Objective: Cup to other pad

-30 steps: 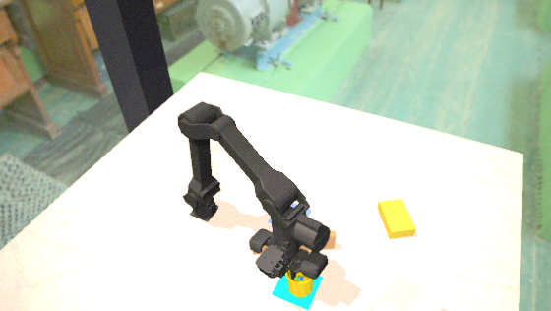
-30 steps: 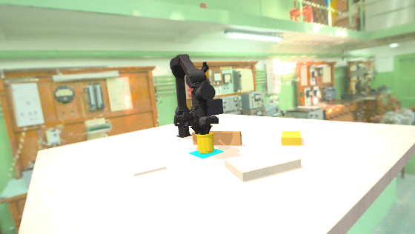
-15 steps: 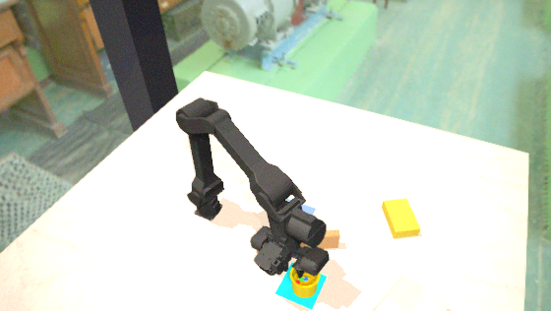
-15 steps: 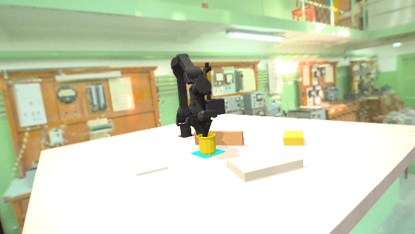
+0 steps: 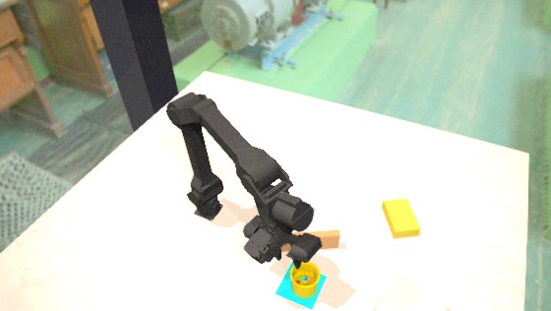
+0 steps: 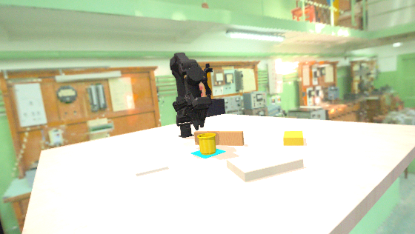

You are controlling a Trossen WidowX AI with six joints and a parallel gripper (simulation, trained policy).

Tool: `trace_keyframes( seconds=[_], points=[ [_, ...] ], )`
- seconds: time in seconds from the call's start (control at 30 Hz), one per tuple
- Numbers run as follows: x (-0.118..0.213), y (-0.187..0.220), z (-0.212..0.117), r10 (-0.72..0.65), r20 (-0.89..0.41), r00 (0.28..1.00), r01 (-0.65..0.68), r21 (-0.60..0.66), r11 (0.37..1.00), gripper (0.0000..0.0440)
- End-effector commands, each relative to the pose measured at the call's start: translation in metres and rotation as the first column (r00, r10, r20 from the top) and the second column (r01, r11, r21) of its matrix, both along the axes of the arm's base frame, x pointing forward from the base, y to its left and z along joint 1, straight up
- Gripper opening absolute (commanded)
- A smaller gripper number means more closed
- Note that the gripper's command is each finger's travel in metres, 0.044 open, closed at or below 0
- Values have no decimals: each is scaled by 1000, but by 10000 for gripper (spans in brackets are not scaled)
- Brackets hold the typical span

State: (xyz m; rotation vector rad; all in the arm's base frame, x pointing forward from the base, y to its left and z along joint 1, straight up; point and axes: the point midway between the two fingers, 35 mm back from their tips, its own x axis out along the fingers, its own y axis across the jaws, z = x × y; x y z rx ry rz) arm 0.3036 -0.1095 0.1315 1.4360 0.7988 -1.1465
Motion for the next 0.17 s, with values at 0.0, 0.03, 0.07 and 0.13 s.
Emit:
trace_keyframes(
  seconds=[0.0,0.03,0.07,0.13],
  points=[
    [-1,-3,19,-3,39,999,3,-10,1000,319],
    [-2,-4,22,-7,44,999,7,-10,1000,339],
    [-2,-6,26,-11,49,999,12,-10,1000,358],
    [-3,-8,32,-21,59,998,21,-12,1000,399]
  ],
)
